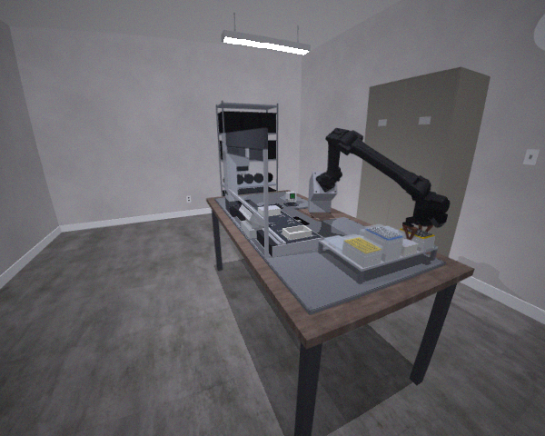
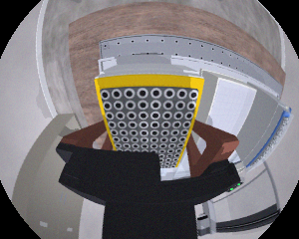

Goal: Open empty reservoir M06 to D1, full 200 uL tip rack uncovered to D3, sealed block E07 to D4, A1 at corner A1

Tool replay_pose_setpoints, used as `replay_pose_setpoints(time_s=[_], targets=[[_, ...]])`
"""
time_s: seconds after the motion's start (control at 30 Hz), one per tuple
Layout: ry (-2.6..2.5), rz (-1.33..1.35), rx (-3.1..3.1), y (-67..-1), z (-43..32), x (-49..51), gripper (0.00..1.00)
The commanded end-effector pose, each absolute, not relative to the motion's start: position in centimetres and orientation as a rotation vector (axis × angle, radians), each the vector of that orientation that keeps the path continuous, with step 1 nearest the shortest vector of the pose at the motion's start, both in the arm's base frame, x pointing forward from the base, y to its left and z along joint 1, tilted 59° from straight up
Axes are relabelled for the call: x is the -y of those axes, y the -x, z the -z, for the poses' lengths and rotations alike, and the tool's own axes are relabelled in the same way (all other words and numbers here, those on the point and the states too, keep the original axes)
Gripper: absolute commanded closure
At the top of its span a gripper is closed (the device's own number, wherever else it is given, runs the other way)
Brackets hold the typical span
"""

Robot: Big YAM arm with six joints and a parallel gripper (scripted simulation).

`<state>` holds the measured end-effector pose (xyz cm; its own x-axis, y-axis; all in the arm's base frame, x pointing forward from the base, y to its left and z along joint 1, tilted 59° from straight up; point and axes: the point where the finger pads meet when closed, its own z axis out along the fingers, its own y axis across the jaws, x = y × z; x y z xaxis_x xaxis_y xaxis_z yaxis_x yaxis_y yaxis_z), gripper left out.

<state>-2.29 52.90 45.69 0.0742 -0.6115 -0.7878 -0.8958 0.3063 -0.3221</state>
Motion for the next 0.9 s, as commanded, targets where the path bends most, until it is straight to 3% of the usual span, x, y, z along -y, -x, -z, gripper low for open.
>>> replay_pose_setpoints(time_s=[0.0, 0.87], targets=[[1.370, -0.423, -1.616, 2.5, -47.9, -52.6, 1.00], [1.351, -0.466, -1.609, 3.5, -50.4, -50.9, 1.00]])
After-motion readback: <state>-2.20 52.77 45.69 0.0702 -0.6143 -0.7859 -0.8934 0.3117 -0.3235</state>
